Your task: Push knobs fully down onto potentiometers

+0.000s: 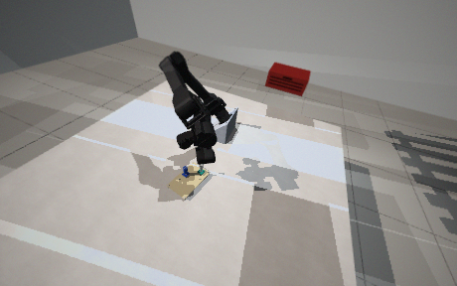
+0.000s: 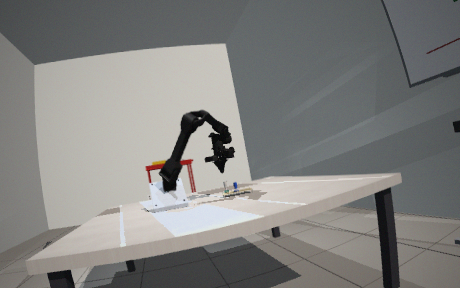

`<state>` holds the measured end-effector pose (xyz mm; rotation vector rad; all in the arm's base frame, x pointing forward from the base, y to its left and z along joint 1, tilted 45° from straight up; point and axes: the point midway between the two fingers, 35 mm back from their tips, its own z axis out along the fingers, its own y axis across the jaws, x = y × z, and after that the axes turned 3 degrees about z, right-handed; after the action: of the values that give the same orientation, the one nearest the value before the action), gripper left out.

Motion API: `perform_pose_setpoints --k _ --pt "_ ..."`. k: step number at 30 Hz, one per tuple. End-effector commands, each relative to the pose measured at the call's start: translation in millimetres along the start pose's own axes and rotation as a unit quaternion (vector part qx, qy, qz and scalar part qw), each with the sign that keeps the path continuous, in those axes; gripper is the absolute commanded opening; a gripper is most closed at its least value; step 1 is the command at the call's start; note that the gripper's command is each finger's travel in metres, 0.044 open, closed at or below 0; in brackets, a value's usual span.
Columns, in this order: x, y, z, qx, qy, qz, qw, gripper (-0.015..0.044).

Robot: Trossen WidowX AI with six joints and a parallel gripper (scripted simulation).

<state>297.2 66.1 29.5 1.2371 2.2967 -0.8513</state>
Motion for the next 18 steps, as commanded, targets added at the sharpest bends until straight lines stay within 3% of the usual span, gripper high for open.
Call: perform_pose_setpoints --k 1,6,18 --pt "-9 -4 -1 0.009 -0.012 -0.007 1.0 0.0" --pt "-10 -5 19 0.009 -0.013 -0.007 1.0 0.0" --pt "-10 -5 26 0.009 -0.013 -0.007 1.0 0.0"
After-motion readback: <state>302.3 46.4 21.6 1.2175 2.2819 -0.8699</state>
